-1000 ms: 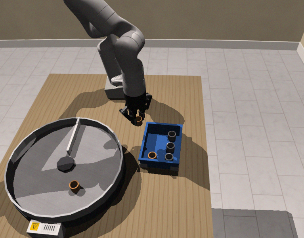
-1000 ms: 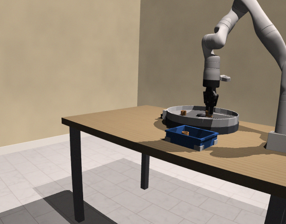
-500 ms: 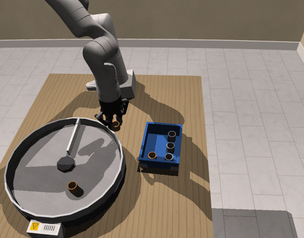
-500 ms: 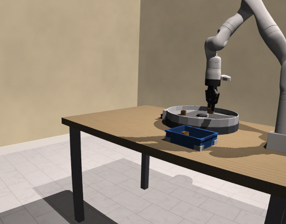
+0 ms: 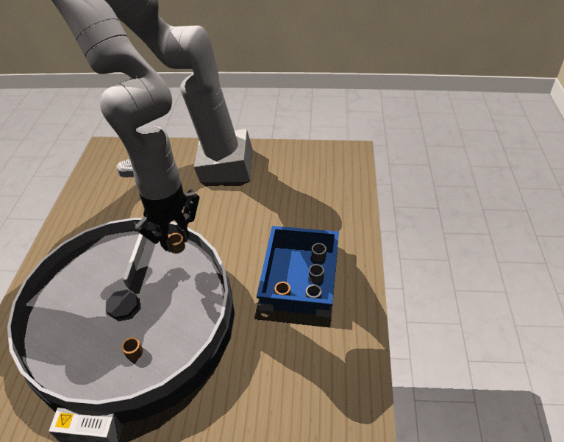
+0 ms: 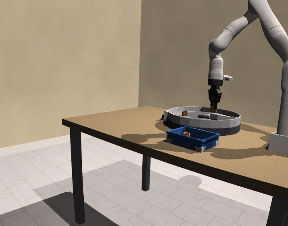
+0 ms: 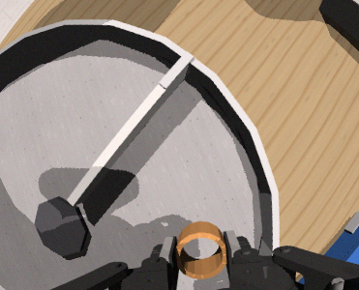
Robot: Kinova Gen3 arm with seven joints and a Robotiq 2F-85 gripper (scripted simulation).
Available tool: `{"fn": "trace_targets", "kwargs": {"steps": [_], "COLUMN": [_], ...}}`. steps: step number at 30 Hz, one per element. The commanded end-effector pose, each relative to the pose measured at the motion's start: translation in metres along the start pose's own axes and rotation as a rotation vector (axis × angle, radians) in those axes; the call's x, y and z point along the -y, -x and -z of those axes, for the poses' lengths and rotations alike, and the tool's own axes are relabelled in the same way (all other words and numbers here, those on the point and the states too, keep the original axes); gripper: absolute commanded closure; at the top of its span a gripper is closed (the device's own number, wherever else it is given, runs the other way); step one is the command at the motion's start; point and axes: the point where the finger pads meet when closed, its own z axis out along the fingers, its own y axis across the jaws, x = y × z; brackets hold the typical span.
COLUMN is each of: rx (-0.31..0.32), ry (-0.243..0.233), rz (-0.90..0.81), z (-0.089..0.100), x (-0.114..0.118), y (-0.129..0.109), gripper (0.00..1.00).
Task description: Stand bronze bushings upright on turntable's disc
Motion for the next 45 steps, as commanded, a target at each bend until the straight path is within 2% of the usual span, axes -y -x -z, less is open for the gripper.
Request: {"fn": "trace_targets", "kwargs": {"steps": [1,7,14,45], "rx": [0.002,0.002,0.002,0.002], "ry": [0.000,0.000,0.000,0.000], "rz": [-0.018,-0.018,-0.018,-0.018], "z": [0.000,0.000,0.000,0.000], "x": [0.010,0.025,0.034,0.035], "y": [-0.005,-0.012,-0.016,-0.017], "gripper": [1.00,1.00,1.00,1.00]}}
